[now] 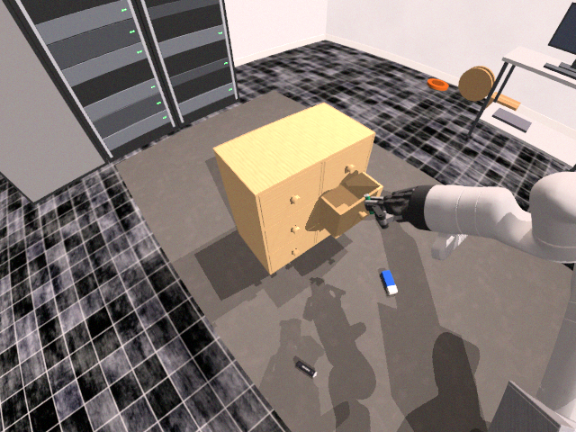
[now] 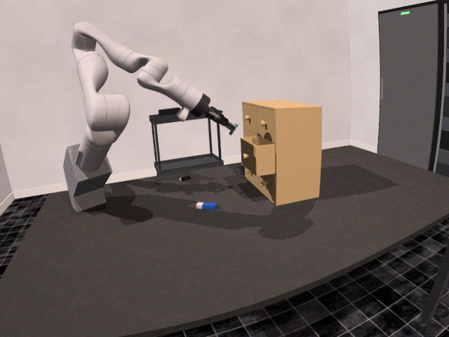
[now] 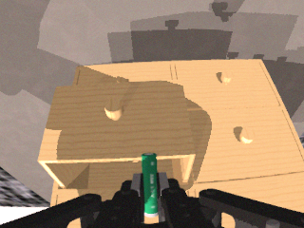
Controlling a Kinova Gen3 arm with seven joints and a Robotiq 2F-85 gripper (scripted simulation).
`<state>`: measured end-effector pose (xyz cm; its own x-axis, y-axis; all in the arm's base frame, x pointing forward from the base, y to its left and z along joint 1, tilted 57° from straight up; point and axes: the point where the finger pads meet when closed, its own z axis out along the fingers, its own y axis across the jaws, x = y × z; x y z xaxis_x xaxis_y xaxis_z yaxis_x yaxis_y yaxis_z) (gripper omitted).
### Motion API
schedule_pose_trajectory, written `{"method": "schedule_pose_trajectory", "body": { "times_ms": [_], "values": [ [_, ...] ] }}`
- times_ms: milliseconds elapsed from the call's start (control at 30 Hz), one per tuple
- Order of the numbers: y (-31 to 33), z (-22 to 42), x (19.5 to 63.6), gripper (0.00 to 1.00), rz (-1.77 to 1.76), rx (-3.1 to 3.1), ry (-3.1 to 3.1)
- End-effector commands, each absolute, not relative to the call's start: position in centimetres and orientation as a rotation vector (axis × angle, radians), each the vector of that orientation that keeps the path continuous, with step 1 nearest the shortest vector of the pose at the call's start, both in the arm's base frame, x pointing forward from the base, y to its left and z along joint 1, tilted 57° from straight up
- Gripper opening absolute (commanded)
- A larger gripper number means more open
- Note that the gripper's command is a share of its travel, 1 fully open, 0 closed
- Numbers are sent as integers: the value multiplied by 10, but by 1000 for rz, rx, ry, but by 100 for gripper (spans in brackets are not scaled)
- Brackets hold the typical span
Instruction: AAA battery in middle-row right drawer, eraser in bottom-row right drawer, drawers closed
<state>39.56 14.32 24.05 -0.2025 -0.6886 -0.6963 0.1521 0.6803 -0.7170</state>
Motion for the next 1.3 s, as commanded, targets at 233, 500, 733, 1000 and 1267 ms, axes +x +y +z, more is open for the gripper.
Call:
{"method": "schedule_pose_trajectory", "body": {
  "times_ms": [233, 500, 733, 1000, 1267],
  "values": [
    [146, 254, 433, 5, -823, -446, 1612],
    [152, 265, 456, 5, -823, -446, 1612],
    [153, 269, 462, 5, -823, -446, 1612],
    [153, 270, 464, 5, -824, -444, 1612],
    [153, 270, 464, 5, -824, -444, 1612]
  ]
}}
